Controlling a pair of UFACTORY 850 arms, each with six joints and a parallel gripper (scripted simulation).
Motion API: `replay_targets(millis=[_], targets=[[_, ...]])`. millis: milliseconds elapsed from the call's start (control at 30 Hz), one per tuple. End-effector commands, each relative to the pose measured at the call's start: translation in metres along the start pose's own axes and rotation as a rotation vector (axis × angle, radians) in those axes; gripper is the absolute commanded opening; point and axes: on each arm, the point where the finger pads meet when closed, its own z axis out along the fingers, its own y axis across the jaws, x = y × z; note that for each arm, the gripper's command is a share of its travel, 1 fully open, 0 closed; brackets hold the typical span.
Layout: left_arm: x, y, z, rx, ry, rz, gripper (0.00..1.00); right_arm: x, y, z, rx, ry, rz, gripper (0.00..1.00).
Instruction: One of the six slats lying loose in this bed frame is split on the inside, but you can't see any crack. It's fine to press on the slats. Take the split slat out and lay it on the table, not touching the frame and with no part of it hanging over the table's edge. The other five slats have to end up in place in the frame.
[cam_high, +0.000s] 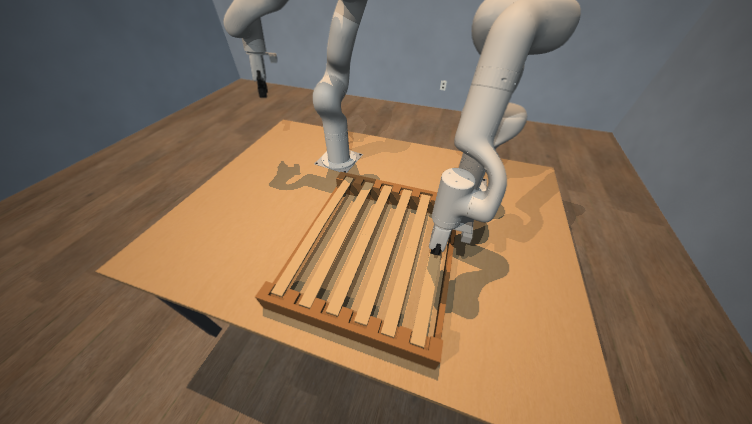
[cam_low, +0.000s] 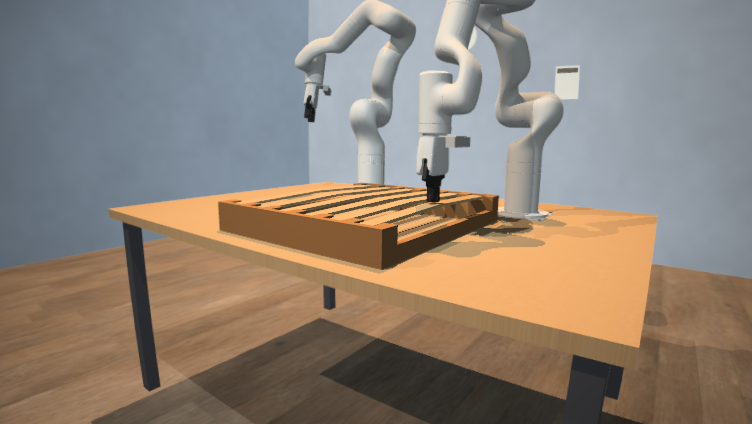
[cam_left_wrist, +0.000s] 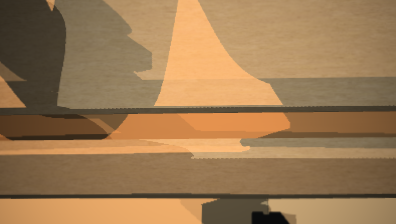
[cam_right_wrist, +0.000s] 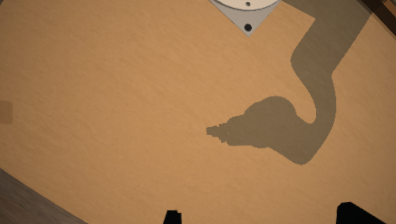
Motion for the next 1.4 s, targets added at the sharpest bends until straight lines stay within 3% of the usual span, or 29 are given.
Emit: replay_targets(millis=[0,333,367,900,933,1367], targets=[[0.000,0.002,-0.002,-0.005,-0.001,0.000,0.00,-0.001,0.000,-0.001,0.001,-0.002,0.000,1.00],[0.000,0.002,-0.002,-0.005,-0.001,0.000,0.00,-0.001,0.000,-0.001,0.001,-0.002,0.000,1.00],[-0.001,0.002,-0.041,-0.005,-0.001,0.000,0.00,-0.001,0.000,-0.001,0.001,-0.002,0.000,1.00],[-0.001,0.002,-0.041,-0.005,-0.001,0.000,0.00,-0.001,0.000,-0.001,0.001,-0.002,0.000,1.00],[-0.001,0.002,-0.041,-0.004,-0.001,0.000,1.00,-0.001,0.000,-0.001,0.001,-0.002,0.000,1.00],[-0.001,0.002,-0.041,-0.004,-0.001,0.000,1.00,-0.001,0.000,-0.001,0.001,-0.002,0.000,1.00]])
